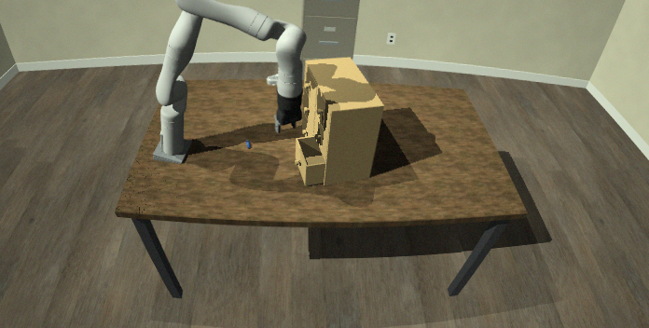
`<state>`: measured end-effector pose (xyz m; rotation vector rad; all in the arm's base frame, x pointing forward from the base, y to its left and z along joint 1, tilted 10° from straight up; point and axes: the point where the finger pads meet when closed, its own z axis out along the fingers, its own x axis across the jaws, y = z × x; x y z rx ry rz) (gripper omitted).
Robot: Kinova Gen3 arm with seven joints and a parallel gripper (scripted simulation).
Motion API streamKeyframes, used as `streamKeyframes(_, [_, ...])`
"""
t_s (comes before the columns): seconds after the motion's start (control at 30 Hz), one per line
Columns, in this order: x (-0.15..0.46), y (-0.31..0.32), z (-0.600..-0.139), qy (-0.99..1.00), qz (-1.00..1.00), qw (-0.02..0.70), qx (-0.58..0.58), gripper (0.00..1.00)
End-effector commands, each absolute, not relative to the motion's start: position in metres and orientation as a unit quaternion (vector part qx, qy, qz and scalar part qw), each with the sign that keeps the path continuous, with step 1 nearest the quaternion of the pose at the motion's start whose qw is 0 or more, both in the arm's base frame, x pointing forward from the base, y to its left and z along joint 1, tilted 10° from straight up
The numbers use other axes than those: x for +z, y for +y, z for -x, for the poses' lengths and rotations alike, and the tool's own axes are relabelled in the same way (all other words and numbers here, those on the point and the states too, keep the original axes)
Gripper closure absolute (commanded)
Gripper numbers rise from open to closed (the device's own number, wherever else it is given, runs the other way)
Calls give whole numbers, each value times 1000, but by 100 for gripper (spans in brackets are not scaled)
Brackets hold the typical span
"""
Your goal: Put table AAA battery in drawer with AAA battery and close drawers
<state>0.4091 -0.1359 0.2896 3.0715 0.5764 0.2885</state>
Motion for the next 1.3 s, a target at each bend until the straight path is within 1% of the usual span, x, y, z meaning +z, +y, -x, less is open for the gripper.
streamKeyframes(0.0, [289,-135,-410,175,-980,0,92,0])
streamKeyframes(1.27, [271,-133,-434,-145,-983,-39,101,0])
